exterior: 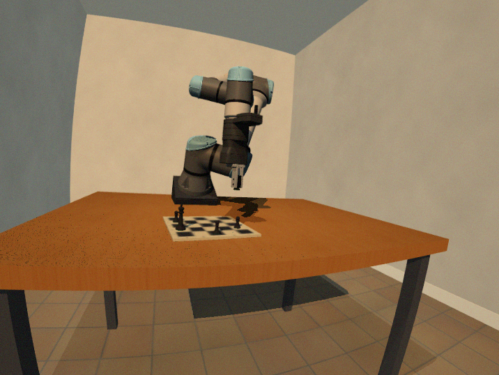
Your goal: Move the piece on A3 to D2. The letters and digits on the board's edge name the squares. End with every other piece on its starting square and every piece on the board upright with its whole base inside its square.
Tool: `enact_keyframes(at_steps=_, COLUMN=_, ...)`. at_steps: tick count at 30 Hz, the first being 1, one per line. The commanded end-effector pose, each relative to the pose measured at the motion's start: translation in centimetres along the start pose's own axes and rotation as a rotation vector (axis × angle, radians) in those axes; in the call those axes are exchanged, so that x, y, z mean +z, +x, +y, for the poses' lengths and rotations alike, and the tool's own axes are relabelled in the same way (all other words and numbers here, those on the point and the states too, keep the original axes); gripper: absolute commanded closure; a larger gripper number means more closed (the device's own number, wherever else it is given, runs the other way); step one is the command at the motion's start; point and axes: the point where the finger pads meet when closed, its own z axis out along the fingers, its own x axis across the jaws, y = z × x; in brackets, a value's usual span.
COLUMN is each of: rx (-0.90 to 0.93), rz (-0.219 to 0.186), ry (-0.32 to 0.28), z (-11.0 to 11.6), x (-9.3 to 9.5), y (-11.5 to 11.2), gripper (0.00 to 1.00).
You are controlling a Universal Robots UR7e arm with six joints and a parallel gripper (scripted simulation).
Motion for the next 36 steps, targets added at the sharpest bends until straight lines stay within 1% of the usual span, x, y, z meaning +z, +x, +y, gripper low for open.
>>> enact_keyframes(at_steps=1, rx=0.000, rz=0.000, ry=0.001, z=0.0, x=-0.1, y=0.0, gripper=1.00)
enact_keyframes(at_steps=10, rx=-0.012, rz=0.000, ry=0.000, z=0.0, x=0.0, y=0.1, gripper=1.00)
enact_keyframes(at_steps=19, rx=-0.065, rz=-0.001, ry=-0.003, z=0.1, x=0.0, y=0.5, gripper=1.00)
enact_keyframes(at_steps=26, rx=-0.175, rz=-0.003, ry=-0.008, z=0.3, x=0.2, y=1.2, gripper=1.00)
enact_keyframes(at_steps=34, rx=-0.366, rz=-0.006, ry=-0.014, z=0.9, x=0.4, y=2.6, gripper=1.00)
enact_keyframes(at_steps=36, rx=-0.366, rz=-0.006, ry=-0.014, z=0.9, x=0.4, y=2.6, gripper=1.00)
